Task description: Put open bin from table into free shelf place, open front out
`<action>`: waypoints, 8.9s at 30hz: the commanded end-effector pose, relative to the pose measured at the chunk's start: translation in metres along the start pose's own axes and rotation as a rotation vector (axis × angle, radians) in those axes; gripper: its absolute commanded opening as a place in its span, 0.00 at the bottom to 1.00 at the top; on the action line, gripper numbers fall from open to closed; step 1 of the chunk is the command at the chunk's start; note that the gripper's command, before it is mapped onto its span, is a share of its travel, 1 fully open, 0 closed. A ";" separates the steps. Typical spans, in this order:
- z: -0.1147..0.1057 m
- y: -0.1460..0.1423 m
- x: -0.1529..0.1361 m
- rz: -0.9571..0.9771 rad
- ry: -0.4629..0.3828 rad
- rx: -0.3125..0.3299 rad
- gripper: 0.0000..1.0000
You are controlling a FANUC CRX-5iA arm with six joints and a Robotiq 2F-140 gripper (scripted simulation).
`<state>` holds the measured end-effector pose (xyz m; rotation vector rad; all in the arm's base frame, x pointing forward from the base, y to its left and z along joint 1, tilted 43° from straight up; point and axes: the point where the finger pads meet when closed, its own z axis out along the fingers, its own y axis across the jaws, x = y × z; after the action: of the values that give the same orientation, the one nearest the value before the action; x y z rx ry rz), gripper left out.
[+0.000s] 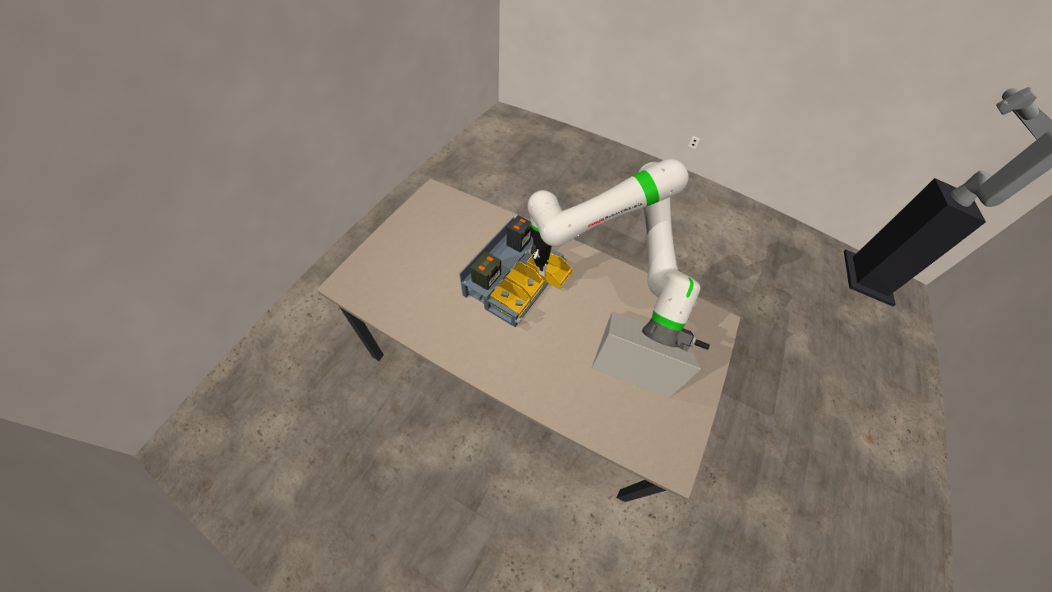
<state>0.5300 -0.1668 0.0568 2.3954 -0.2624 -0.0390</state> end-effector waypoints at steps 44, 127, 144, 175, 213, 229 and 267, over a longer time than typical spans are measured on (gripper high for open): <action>-0.001 0.000 0.014 0.000 0.014 0.000 0.00; 0.002 0.000 0.013 0.000 0.044 0.000 0.00; 0.002 0.000 0.013 0.000 0.044 0.000 0.06; 0.002 0.000 0.013 0.000 0.044 0.000 0.06; 0.002 0.000 0.013 0.000 0.044 0.000 0.06; -0.002 0.000 0.013 0.000 0.044 0.000 0.06; -0.049 0.000 0.008 0.000 0.044 0.000 0.06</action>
<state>0.5429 -0.1389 0.0905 2.3933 -0.2420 0.0131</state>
